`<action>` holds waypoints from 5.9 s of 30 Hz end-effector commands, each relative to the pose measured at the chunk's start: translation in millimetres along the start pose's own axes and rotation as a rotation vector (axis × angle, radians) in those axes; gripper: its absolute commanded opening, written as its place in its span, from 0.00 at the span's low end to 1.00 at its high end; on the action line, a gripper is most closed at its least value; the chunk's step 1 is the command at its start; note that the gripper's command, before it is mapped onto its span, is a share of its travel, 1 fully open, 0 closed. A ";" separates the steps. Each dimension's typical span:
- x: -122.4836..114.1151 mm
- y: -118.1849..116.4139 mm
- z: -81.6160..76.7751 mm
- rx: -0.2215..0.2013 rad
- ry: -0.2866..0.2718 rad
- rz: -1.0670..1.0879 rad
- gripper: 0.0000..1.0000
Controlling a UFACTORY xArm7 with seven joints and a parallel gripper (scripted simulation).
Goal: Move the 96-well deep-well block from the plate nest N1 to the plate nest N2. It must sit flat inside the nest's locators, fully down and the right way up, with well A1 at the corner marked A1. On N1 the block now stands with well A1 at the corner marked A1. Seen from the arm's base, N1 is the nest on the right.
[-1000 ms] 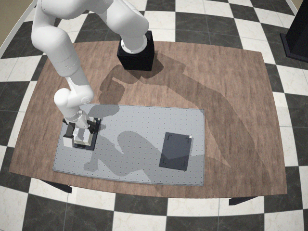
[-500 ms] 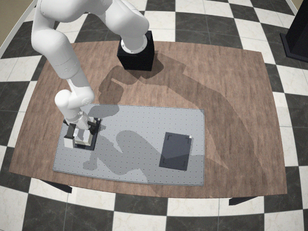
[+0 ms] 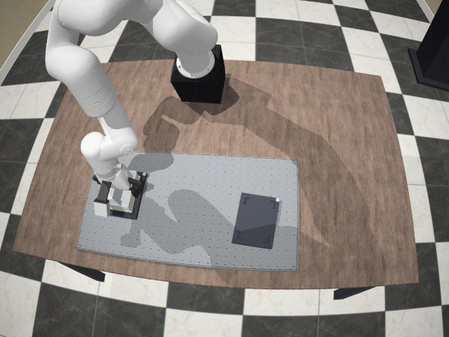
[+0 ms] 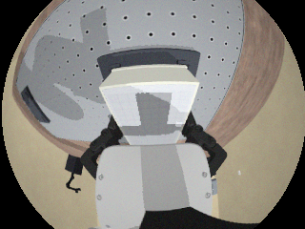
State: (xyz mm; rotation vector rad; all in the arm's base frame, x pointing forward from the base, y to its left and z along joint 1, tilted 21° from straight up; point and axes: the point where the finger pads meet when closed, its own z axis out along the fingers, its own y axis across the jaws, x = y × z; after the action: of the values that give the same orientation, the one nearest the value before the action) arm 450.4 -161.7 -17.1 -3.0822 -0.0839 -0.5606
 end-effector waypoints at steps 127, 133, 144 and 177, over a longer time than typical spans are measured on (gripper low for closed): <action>1.1 0.8 -52.6 -0.002 0.002 0.000 0.00; 1.1 0.8 -60.9 -0.002 0.002 0.000 0.00; 1.1 0.8 -77.6 -0.002 0.002 0.000 0.00; 3.4 -25.9 -88.2 -0.002 0.002 0.070 0.00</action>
State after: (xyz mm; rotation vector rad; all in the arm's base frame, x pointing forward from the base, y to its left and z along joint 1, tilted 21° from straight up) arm 419.8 -151.9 64.9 -3.0709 -0.0044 -0.5614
